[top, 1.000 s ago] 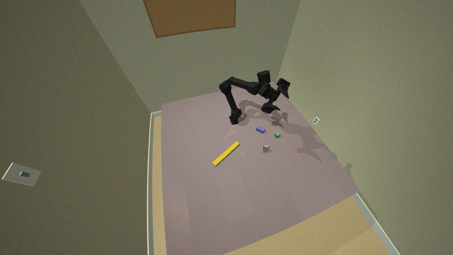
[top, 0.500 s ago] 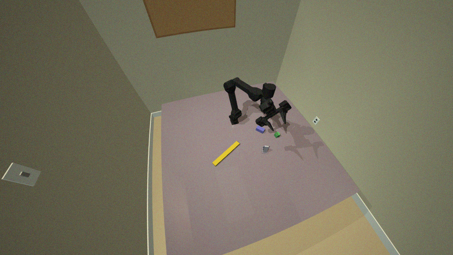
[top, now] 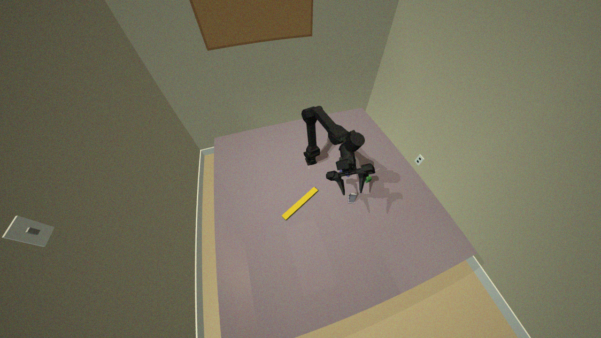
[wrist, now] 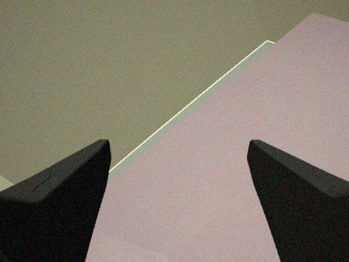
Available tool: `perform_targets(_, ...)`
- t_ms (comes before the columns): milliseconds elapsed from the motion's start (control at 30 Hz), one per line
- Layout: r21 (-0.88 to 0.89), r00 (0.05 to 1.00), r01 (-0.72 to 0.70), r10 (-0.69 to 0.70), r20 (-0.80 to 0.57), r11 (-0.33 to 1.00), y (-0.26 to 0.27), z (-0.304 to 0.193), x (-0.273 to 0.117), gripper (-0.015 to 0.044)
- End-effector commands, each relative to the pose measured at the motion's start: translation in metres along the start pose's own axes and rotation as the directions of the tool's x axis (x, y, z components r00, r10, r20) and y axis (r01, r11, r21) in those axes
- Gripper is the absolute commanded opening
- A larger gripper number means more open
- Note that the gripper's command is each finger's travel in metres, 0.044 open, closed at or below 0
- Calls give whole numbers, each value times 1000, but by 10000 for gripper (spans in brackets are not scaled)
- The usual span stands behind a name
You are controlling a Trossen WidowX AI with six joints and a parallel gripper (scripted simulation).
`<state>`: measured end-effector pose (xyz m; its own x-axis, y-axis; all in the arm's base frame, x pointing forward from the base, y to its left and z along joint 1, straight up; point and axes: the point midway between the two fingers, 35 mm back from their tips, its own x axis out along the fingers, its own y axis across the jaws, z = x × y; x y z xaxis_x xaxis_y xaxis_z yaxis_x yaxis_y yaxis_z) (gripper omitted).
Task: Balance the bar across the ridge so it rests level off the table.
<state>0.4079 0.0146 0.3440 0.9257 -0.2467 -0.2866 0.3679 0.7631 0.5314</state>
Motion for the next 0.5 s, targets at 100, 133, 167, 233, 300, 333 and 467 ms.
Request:
perform_targets(100,-52,987,129,-133,-89,990,-41,-7,24,315)
perform_targets(133,-59,983,148,-153,-103,987,-47,-8,27,315)
perform_targets(167,-67,978,166,-173,-118,984,-54,-9,30,315)
perform_targets(233,-82,966,202,-213,-147,976,-67,-12,36,315)
perform_targets(300,-97,952,237,-251,-176,967,-81,-15,40,315)
perform_targets(333,-103,944,254,-270,-191,962,-88,-16,42,315)
perform_targets(467,-129,905,320,-343,-252,939,-116,-22,49,315)
